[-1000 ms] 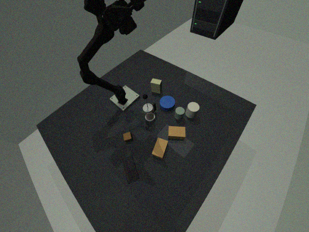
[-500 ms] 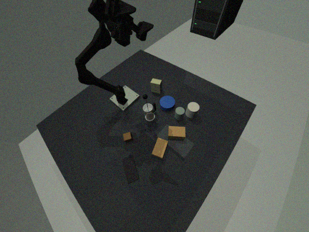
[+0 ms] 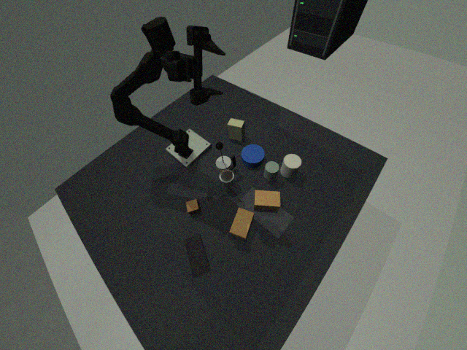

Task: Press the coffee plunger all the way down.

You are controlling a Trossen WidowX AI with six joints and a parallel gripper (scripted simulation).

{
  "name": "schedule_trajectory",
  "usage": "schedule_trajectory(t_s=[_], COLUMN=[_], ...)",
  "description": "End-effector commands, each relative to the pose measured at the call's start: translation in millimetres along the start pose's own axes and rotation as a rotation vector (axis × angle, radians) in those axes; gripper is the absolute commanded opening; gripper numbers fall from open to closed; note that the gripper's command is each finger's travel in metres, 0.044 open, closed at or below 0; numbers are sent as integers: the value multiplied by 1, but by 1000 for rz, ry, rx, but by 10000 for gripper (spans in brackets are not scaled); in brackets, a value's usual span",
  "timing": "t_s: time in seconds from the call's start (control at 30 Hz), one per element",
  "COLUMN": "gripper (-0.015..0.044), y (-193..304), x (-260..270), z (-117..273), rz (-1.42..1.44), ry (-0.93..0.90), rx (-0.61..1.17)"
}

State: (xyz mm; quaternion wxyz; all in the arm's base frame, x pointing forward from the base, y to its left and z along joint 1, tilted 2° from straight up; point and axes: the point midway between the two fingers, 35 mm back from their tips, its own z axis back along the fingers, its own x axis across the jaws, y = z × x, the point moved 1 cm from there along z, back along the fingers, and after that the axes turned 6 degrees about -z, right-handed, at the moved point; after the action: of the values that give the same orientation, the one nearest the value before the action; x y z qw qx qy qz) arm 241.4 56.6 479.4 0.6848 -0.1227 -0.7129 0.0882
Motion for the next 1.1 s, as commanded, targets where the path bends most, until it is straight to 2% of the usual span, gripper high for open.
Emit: schedule_trajectory(t_s=[0.0, 0.4, 0.53, 0.77, 1.07], gripper=[440, 440, 440, 440, 440], y=[-6, -16, -13, 3, 4], x=[-75, -151, -161, -208, -210], z=[12, 49, 49, 49, 45], rz=[640, 1158, 1167, 1171, 1170], ry=[206, 389, 389, 378, 378], rx=[147, 413, 421, 430, 429])
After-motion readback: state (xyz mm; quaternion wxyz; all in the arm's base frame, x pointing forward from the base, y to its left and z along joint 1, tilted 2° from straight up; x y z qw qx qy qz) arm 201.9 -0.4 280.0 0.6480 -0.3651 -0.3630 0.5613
